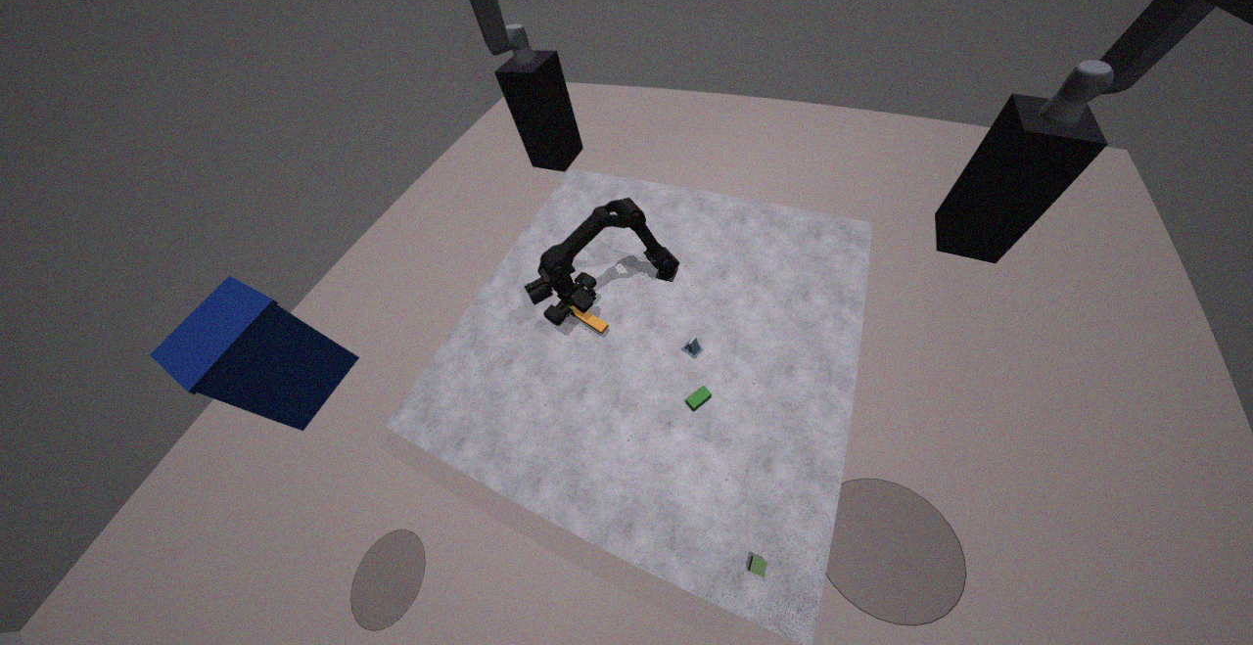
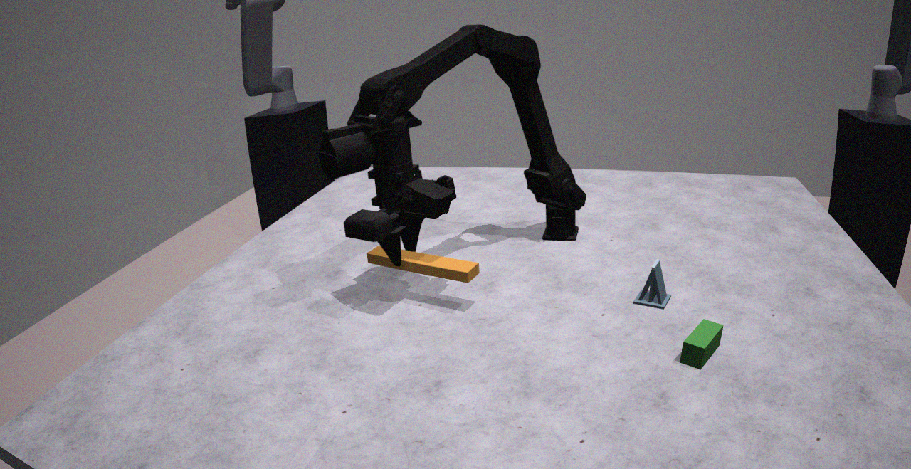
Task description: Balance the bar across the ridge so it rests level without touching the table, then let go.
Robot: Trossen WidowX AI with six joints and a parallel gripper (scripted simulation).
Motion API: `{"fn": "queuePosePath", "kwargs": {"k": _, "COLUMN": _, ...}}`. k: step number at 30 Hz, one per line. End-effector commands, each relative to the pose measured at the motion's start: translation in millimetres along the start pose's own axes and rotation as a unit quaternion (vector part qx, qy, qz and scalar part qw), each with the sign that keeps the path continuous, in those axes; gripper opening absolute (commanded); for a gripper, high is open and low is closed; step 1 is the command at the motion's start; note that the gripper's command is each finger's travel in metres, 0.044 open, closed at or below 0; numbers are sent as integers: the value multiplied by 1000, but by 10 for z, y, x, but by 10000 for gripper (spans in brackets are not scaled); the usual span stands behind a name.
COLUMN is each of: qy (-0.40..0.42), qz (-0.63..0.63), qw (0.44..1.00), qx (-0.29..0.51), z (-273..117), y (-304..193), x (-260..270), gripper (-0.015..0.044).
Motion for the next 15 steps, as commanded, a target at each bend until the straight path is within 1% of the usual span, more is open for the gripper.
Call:
{"fn": "queuePosePath", "kwargs": {"k": 1, "qy": -7, "qz": -1, "qw": 1000, "qx": 2, "z": -135, "y": -1, "x": -3, "gripper": 0}}
{"fn": "queuePosePath", "kwargs": {"k": 15, "qy": -7, "qz": -1, "qw": 1000, "qx": 1, "z": -495, "y": 19, "x": 39, "gripper": 0}}
Point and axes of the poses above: the point midway between the two fingers, 35 mm back from their tips, its own z axis out along the fingers, its own x axis across the jaws, y = z × x, the point moved 9 cm from there along -z, back along the fingers, and after that the axes turned 6 degrees about -z, right-handed, at the moved point
